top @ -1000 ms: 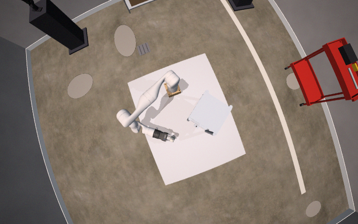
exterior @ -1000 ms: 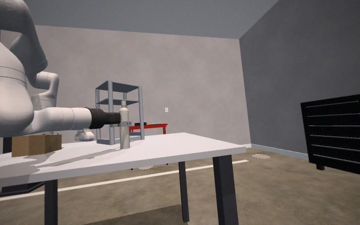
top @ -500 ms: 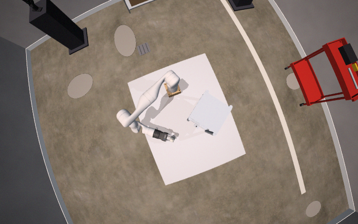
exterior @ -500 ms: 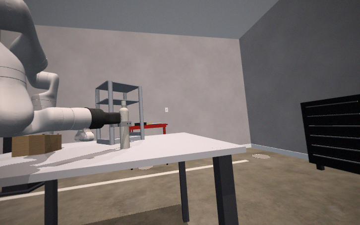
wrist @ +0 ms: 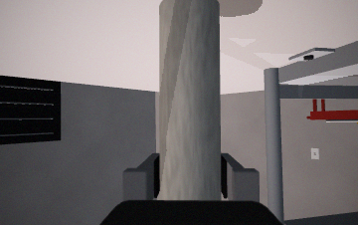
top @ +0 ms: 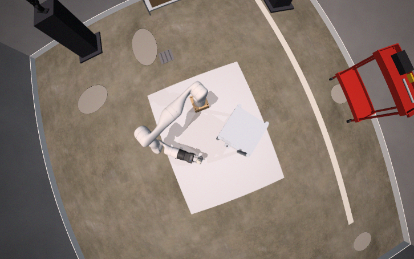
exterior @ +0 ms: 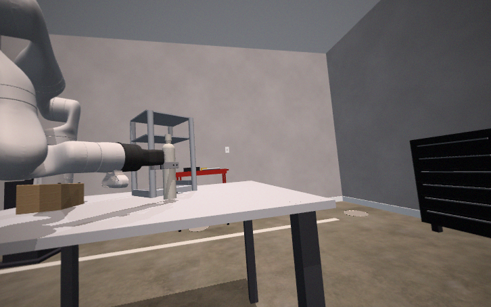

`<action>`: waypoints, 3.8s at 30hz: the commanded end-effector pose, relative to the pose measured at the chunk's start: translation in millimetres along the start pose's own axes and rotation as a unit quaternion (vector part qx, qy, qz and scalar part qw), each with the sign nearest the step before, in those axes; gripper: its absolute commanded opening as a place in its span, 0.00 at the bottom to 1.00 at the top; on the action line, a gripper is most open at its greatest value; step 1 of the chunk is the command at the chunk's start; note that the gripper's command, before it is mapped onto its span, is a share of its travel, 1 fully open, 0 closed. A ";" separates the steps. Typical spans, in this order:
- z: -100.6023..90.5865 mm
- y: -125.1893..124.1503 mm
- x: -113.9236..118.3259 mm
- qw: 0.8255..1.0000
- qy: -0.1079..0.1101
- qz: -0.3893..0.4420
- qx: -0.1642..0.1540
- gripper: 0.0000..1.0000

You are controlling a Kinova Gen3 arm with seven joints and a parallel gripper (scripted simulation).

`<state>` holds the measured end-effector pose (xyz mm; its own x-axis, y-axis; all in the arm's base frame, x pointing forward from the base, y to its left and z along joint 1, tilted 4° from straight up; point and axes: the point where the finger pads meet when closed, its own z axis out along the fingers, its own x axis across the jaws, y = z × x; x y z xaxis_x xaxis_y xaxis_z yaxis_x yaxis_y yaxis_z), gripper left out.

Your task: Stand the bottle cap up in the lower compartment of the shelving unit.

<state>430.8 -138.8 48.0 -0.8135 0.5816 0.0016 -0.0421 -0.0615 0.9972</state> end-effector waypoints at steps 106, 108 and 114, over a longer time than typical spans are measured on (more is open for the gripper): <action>-74.3 26.2 24.3 1.000 0.000 -0.003 0.003 0.00; -73.9 26.2 25.5 1.000 0.000 -0.003 0.003 0.00; -72.4 26.3 30.3 1.000 0.000 -0.002 0.003 0.00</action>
<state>366.5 -182.6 70.0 -0.8136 0.5814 0.0015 -0.0431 -0.0628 0.9971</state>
